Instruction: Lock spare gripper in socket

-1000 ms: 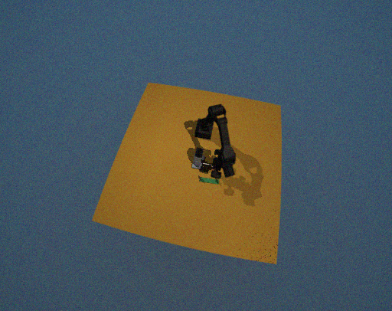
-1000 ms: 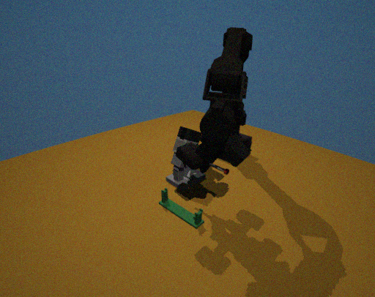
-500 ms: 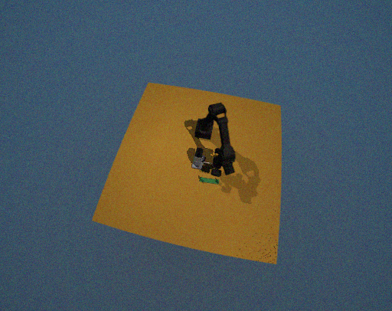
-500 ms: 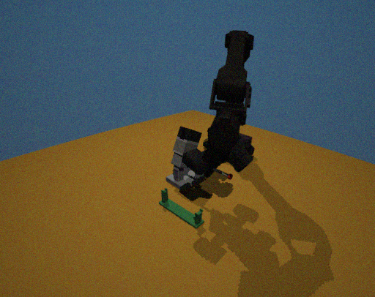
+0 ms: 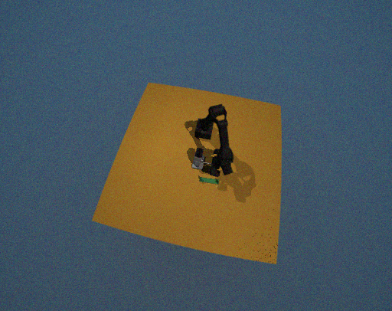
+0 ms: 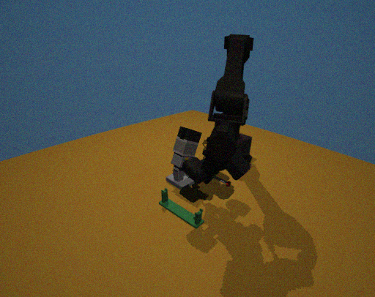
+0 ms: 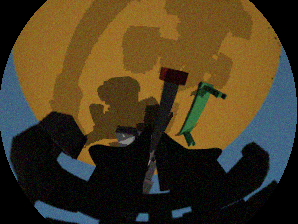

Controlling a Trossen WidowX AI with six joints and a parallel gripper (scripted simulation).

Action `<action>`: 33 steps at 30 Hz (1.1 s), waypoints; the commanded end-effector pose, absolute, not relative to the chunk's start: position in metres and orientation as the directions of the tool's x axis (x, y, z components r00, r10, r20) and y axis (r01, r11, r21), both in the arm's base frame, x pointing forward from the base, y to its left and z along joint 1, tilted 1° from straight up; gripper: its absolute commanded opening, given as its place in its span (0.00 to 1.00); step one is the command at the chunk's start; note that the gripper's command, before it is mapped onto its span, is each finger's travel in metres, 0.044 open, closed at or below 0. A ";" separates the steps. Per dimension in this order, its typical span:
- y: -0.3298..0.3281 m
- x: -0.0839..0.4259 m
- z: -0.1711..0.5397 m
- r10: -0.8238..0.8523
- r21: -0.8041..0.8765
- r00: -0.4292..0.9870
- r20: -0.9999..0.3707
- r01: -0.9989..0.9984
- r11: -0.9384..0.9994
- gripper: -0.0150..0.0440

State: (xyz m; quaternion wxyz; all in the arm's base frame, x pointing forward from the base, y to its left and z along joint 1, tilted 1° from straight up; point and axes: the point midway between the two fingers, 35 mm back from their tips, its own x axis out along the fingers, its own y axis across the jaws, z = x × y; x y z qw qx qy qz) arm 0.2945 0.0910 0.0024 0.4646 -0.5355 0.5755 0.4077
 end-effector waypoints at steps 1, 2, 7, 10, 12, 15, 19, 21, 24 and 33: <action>0.088 0.292 0.002 -0.237 -0.027 0.005 -0.972 -0.995 0.092 0.25; 0.087 0.292 0.002 -0.237 -0.028 0.005 -0.972 -0.995 0.092 0.25; 0.084 0.293 0.001 -0.237 -0.030 0.008 -0.971 -0.995 0.092 0.25; 0.082 0.292 0.001 -0.237 -0.032 0.009 -0.971 -0.995 0.093 0.25; 0.082 0.292 0.001 -0.237 -0.032 0.009 -0.971 -0.995 0.093 0.25; 0.080 0.292 0.001 -0.237 -0.033 0.010 -0.971 -0.995 0.093 0.25; 0.078 0.292 0.001 -0.237 -0.034 0.011 -0.971 -0.995 0.093 0.25; 0.076 0.292 0.001 -0.237 -0.034 0.011 -0.971 -0.995 0.093 0.25; 0.075 0.292 0.001 -0.237 -0.034 0.012 -0.971 -0.995 0.093 0.25; 0.069 0.291 0.001 -0.237 -0.036 0.013 -0.971 -0.995 0.093 0.25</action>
